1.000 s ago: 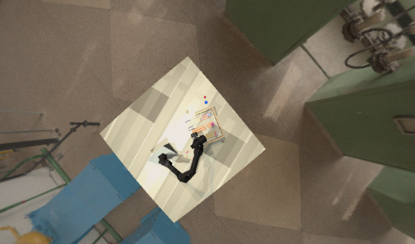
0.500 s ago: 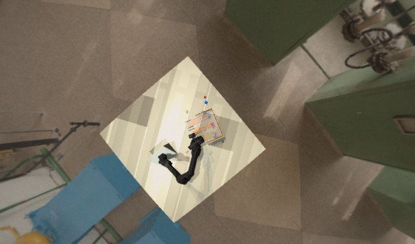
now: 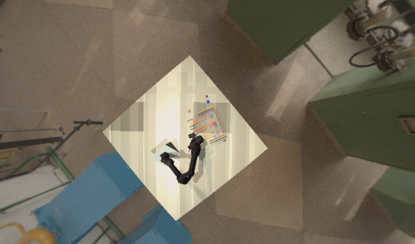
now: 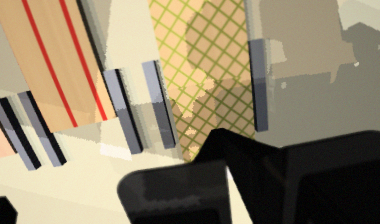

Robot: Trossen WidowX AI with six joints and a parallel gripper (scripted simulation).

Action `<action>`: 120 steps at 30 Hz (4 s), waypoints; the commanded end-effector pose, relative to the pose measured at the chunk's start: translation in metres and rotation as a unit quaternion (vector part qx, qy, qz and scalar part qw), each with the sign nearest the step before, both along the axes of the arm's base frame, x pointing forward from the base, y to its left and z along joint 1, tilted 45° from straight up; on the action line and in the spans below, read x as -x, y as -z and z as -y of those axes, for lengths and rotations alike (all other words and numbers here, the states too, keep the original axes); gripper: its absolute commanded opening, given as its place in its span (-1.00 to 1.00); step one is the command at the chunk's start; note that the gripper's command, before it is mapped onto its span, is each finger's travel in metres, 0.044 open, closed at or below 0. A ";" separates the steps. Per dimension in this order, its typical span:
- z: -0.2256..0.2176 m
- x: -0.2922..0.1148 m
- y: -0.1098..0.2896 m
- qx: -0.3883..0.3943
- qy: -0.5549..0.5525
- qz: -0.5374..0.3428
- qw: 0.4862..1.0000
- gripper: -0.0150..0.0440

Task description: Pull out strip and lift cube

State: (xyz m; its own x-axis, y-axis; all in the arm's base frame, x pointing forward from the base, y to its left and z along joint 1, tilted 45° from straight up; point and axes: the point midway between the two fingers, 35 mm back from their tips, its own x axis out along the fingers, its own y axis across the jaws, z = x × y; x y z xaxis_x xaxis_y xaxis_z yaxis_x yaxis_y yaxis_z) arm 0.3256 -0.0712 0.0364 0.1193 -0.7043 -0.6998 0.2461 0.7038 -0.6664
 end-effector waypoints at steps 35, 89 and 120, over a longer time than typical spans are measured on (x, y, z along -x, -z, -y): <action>-0.002 0.061 0.019 0.000 0.006 -0.012 1.000 -0.49; -0.008 0.128 0.035 0.000 0.006 -0.014 1.000 -0.49; -0.017 0.117 0.026 -0.001 0.000 -0.002 1.000 -0.49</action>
